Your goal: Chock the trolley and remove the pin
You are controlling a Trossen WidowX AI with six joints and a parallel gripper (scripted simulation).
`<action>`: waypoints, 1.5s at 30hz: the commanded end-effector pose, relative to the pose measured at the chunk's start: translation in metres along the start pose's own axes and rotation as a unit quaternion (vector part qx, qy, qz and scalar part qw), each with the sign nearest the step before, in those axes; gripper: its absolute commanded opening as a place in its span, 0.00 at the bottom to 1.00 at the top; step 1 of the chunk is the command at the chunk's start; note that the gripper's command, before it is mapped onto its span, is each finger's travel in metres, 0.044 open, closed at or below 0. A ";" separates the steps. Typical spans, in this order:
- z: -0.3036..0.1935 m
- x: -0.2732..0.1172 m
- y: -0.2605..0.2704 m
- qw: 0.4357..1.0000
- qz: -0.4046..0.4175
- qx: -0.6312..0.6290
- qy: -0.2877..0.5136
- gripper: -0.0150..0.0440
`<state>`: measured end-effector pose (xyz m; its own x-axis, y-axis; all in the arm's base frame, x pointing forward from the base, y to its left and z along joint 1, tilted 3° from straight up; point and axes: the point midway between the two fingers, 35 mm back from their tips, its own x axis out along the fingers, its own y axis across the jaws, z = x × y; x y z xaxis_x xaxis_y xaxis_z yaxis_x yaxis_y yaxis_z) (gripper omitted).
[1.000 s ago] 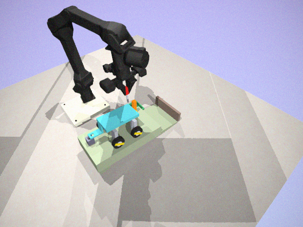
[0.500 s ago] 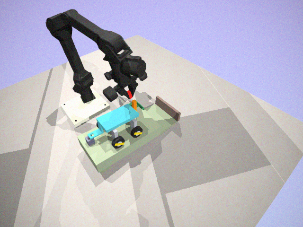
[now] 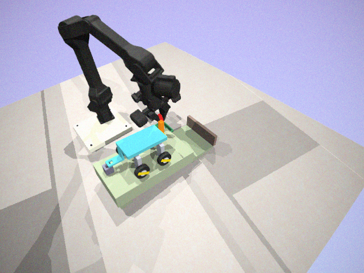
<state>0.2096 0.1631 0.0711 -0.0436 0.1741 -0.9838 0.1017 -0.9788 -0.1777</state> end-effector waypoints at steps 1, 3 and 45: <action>0.000 0.002 -0.001 1.000 -0.003 0.003 -0.001 0.39; 0.000 0.002 0.001 1.000 -0.003 0.003 -0.001 0.48; -0.003 0.008 0.032 1.000 -0.002 0.003 -0.001 0.58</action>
<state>0.2164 0.1353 0.0598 -0.0405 0.1727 -0.9841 0.0910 -0.9802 -0.1757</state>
